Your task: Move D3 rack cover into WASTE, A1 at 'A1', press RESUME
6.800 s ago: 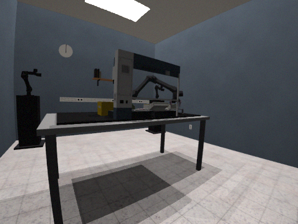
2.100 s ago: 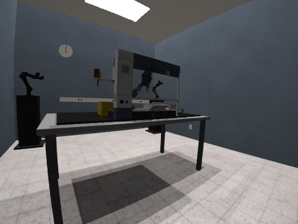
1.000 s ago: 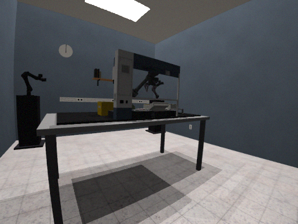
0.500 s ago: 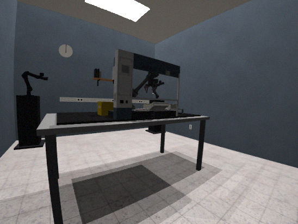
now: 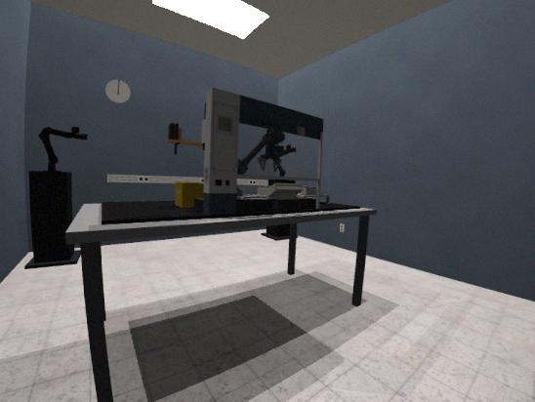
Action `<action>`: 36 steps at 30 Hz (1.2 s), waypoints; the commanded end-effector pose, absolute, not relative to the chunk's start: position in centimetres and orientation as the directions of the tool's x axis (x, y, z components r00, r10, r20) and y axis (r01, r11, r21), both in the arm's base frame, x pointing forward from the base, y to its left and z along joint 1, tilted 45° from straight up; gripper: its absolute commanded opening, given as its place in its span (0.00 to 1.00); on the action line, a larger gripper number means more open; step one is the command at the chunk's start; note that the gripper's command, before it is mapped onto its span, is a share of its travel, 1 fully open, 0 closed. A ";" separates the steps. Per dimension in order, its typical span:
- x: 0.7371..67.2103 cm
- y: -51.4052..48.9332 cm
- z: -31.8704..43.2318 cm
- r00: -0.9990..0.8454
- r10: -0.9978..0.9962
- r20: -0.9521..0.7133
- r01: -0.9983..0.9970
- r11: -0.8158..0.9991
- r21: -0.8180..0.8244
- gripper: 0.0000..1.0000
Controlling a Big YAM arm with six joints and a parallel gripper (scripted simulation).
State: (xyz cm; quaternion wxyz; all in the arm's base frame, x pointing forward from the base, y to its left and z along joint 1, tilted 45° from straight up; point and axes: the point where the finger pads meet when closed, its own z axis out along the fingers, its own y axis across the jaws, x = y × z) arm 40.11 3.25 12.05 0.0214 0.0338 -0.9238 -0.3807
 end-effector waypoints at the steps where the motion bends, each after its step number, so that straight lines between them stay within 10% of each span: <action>1: 41.4 3.4 12.5 -0.998 -0.066 -0.012 -0.055 0.712 0.700 1.00; 36: 40.5 7.4 8.2 -0.997 -0.073 0.009 -0.046 0.708 0.705 1.00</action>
